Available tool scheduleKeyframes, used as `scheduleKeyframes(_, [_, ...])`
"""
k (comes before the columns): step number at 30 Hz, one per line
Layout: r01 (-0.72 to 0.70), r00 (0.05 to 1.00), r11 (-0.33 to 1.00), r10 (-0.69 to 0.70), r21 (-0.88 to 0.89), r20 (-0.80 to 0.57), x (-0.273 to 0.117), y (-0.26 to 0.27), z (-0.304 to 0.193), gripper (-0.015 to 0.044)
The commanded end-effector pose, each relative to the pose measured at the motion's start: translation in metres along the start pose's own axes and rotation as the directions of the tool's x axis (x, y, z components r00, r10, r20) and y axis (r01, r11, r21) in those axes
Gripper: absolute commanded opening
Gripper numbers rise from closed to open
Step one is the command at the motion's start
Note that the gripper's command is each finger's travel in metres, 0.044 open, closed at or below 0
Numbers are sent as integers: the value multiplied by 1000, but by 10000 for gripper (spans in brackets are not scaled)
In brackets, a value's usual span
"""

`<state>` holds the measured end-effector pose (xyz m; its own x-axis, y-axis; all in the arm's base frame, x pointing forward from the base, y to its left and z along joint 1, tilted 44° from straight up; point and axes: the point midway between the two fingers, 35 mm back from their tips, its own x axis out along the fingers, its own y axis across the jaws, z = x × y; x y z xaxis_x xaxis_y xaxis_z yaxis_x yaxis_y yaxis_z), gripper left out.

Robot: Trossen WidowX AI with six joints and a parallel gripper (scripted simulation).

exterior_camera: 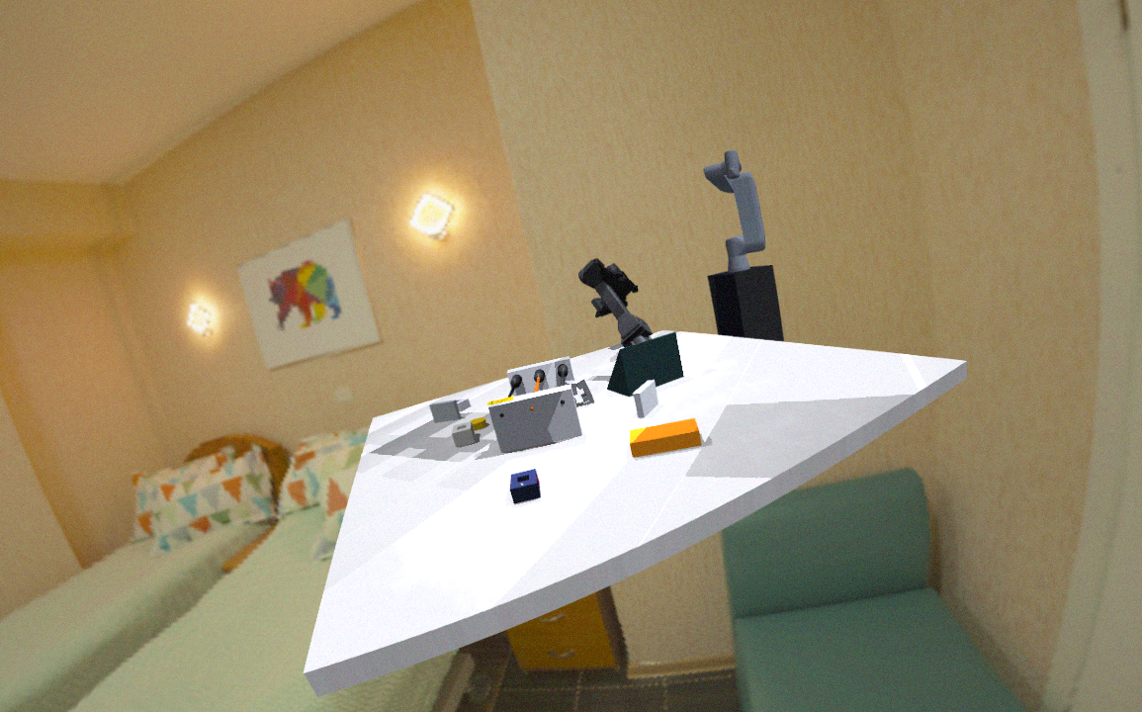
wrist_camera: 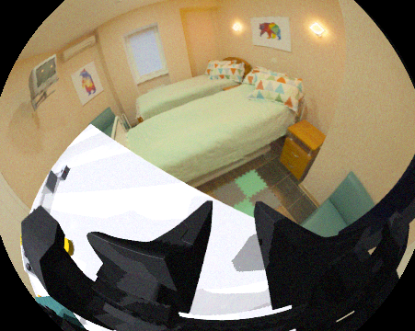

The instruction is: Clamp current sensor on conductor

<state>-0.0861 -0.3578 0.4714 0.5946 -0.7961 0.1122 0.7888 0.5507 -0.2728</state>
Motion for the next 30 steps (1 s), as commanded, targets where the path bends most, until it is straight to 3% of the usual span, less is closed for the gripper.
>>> scheduleKeyframes(1, [-3,1000,1000,3,2,2,2,2,0,172])
scheduleKeyframes(11, [-185,979,978,174,95,110,91,122,12,435])
scheduleKeyframes(20, [-364,926,914,334,177,176,119,256,24,440])
scheduleKeyframes(30, [-551,833,799,511,240,212,87,398,30,440])
